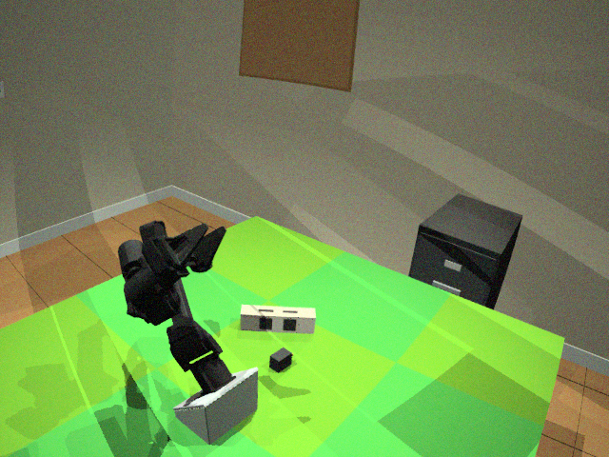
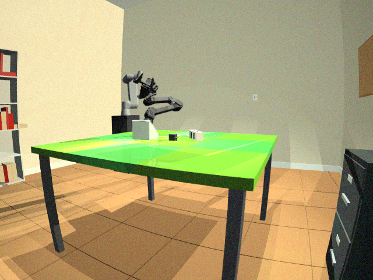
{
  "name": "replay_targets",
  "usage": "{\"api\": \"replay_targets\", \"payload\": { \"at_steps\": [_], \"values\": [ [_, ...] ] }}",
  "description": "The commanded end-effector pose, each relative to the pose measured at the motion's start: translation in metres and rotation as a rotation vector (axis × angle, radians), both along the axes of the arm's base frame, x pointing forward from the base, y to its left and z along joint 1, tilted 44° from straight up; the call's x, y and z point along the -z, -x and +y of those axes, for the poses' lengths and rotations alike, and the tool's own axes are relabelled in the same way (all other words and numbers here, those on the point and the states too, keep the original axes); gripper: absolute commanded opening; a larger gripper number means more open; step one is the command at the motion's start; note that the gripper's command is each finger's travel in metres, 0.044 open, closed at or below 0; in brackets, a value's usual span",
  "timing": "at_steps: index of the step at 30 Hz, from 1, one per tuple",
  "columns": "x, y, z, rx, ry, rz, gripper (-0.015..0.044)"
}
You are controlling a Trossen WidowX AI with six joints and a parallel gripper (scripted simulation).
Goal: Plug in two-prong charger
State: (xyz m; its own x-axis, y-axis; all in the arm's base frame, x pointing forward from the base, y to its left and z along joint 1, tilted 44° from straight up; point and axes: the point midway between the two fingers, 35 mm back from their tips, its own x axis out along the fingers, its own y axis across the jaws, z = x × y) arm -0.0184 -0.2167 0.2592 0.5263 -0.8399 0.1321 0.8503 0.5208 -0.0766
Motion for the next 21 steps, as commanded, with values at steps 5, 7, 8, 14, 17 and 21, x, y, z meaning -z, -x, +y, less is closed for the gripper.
{"api": "replay_targets", "payload": {
  "at_steps": [5, 7, 8, 14, 17, 21],
  "values": [
    [0.001, -0.002, -0.007, -0.025, -0.023, -0.032, 0.044],
    [0.002, -0.004, -0.011, -0.039, -0.038, -0.05, 0.044],
    [0.003, -0.004, -0.013, -0.046, -0.045, -0.059, 0.044],
    [0.007, -0.011, -0.025, -0.087, -0.089, -0.102, 0.044],
    [0.009, -0.014, -0.031, -0.107, -0.112, -0.121, 0.044],
    [0.011, -0.02, -0.039, -0.131, -0.144, -0.148, 0.044]
  ]
}}
